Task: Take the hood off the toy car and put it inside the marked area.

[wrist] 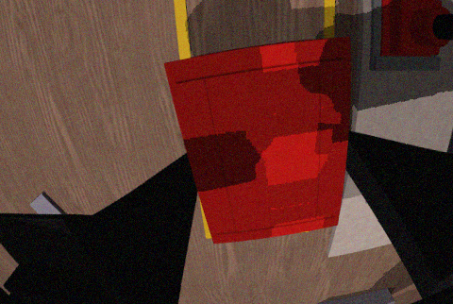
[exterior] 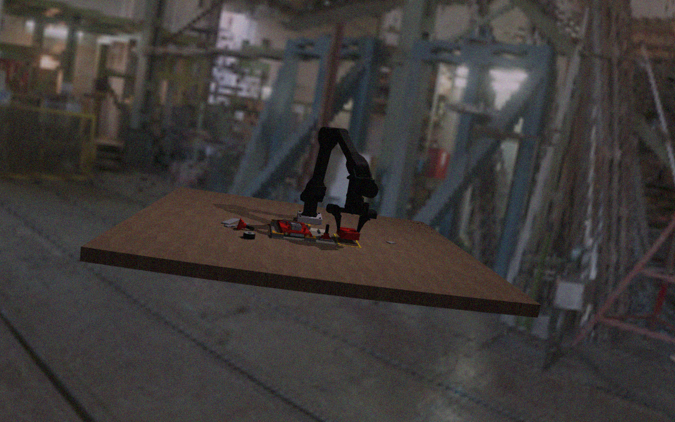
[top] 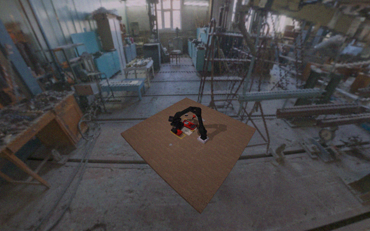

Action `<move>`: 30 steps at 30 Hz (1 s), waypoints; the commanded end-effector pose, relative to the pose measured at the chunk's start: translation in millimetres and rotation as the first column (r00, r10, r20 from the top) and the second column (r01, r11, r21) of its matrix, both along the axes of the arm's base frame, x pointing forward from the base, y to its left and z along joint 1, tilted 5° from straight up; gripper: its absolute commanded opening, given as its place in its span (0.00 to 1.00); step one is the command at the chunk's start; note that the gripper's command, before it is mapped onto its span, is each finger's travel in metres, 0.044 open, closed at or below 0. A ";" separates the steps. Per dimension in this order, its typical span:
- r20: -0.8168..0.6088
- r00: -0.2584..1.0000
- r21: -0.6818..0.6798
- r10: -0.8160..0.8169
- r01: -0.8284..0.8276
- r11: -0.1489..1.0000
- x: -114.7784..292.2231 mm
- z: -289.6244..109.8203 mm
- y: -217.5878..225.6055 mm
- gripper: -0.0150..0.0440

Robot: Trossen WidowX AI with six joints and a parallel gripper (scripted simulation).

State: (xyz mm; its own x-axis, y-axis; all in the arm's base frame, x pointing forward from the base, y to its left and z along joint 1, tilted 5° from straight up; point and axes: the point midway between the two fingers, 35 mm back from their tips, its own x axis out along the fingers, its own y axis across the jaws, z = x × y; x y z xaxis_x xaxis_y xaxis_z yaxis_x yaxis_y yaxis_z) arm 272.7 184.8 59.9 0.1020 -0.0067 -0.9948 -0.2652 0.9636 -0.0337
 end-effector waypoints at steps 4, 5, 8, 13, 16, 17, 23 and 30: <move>0.002 1.000 -0.001 0.005 -0.005 1.000 0.9 -3.9 0.0 0.25; 0.002 1.000 -0.001 0.005 -0.005 1.000 0.9 -4.4 0.0 0.25; 0.002 1.000 -0.001 0.005 -0.005 1.000 1.1 -5.8 0.0 0.25; 0.002 1.000 -0.001 0.005 -0.005 1.000 1.3 -8.3 0.0 0.25; 0.002 1.000 -0.002 0.005 -0.005 1.000 1.4 -9.8 0.0 0.25; 0.002 1.000 -0.002 0.005 -0.005 1.000 1.5 -10.3 0.0 0.25; 0.002 1.000 -0.002 0.005 -0.005 1.000 1.7 -13.2 -0.1 0.25; 0.000 1.000 0.000 0.000 0.000 1.000 1.3 -12.8 -0.1 0.43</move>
